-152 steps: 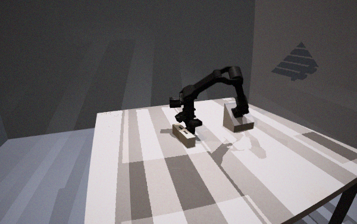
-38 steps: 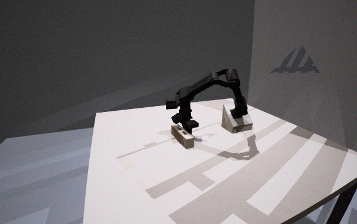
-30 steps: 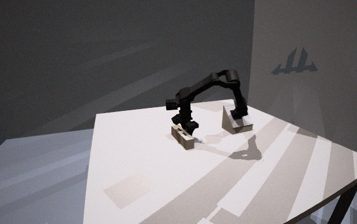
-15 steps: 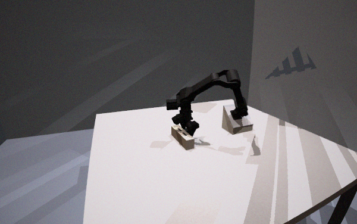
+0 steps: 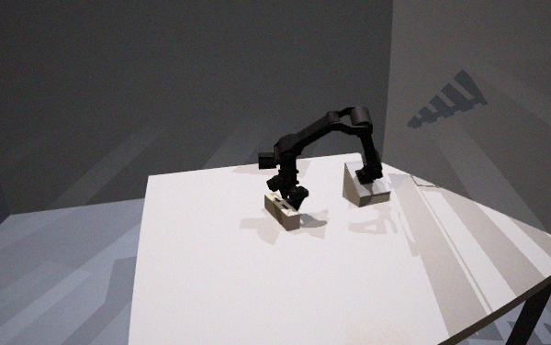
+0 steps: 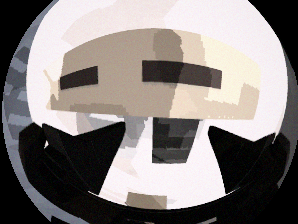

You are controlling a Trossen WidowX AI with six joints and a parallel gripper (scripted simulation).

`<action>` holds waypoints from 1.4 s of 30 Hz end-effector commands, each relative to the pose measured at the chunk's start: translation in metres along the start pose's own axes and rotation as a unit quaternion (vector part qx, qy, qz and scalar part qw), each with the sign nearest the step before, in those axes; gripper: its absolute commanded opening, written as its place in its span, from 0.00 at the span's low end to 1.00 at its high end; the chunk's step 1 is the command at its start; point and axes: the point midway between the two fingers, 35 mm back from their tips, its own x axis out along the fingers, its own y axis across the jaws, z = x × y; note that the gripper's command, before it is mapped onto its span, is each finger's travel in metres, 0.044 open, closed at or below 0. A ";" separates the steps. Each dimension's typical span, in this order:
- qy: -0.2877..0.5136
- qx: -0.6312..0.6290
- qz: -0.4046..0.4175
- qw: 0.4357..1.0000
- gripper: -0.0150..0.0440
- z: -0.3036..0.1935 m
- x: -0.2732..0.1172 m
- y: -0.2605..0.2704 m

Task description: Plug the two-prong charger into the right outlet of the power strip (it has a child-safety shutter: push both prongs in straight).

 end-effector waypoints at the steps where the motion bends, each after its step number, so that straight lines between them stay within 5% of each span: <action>1: 0.001 -0.003 0.000 1.000 1.00 -0.003 0.001 0.000; 42: 0.000 -0.004 0.000 1.000 1.00 -0.037 0.002 -0.001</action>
